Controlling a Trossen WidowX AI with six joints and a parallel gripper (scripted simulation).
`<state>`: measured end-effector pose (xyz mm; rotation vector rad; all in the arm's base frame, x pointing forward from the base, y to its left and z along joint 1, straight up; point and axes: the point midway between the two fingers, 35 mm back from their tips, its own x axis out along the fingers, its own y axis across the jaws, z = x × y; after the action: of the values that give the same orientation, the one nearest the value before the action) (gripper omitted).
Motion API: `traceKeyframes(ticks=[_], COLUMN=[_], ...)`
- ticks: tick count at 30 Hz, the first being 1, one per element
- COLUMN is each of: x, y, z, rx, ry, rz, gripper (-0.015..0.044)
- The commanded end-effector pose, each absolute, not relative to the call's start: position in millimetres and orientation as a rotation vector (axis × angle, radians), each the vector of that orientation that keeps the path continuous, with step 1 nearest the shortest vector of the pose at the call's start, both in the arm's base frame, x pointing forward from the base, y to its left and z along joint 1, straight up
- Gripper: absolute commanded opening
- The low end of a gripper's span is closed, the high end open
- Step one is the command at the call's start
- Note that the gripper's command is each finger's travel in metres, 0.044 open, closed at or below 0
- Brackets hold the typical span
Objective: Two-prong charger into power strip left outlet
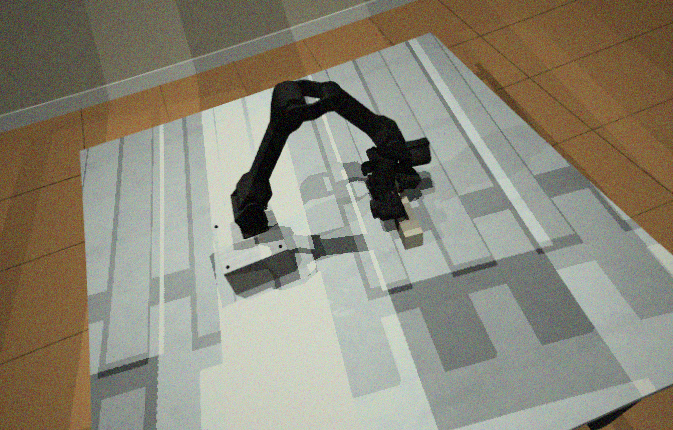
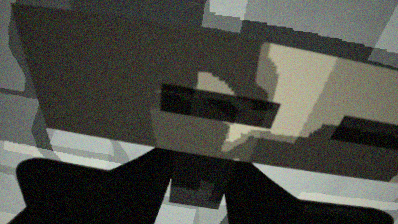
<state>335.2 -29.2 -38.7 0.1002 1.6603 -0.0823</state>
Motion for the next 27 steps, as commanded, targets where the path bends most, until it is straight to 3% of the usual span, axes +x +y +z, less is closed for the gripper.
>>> traceKeyframes(ticks=[1,2,19,27], x=[336.4,336.4,336.3,334.8], y=[-29.2,-29.2,-29.2,-29.1], z=[-38.0,-38.0,-38.0,-38.1], rx=[0.1,0.1,0.1,0.099], ry=[1.656,1.656,1.656,1.65], rz=[-0.082,-0.082,-0.082,-0.083], gripper=[0.0,0.0,0.044,0.044])
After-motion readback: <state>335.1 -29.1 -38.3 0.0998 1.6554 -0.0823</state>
